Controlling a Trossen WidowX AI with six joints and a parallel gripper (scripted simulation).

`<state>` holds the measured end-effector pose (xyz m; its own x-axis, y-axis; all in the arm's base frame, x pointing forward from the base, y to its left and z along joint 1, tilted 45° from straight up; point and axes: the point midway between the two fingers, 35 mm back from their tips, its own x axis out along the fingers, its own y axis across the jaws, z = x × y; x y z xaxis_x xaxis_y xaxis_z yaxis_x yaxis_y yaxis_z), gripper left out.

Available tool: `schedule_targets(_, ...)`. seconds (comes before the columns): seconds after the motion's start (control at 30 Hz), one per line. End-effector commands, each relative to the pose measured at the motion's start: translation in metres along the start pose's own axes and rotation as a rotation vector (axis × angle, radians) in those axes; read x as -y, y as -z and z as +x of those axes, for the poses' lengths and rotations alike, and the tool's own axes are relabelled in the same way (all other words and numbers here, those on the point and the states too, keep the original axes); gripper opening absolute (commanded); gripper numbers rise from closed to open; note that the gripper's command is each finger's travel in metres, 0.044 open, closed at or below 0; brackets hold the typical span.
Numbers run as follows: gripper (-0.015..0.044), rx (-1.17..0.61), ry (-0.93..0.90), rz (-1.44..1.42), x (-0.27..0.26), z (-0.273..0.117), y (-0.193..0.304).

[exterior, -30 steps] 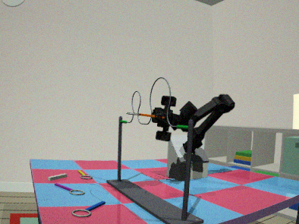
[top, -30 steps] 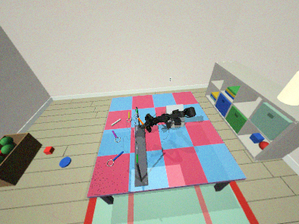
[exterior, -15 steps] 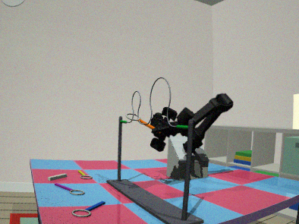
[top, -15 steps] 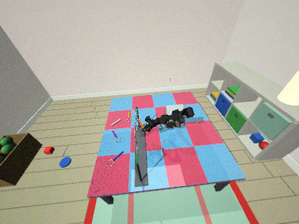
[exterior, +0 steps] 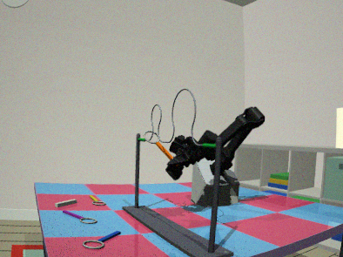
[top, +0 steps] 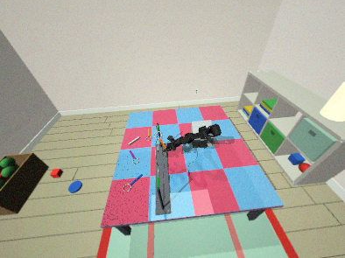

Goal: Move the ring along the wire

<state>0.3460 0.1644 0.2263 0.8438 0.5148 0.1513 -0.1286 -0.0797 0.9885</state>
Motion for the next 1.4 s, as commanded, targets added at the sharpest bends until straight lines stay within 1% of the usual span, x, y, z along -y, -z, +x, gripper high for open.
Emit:
schedule_targets(0.0, -0.015, -0.01, 0.044, -0.081, 0.018, -0.003, -0.001)
schedule_targets(0.67, -0.015, -0.063, 0.225, -0.482, 0.085, -0.021, -0.022)
schedule_targets(1.37, -0.015, -0.088, 0.314, -0.681, 0.119, -0.038, -0.048)
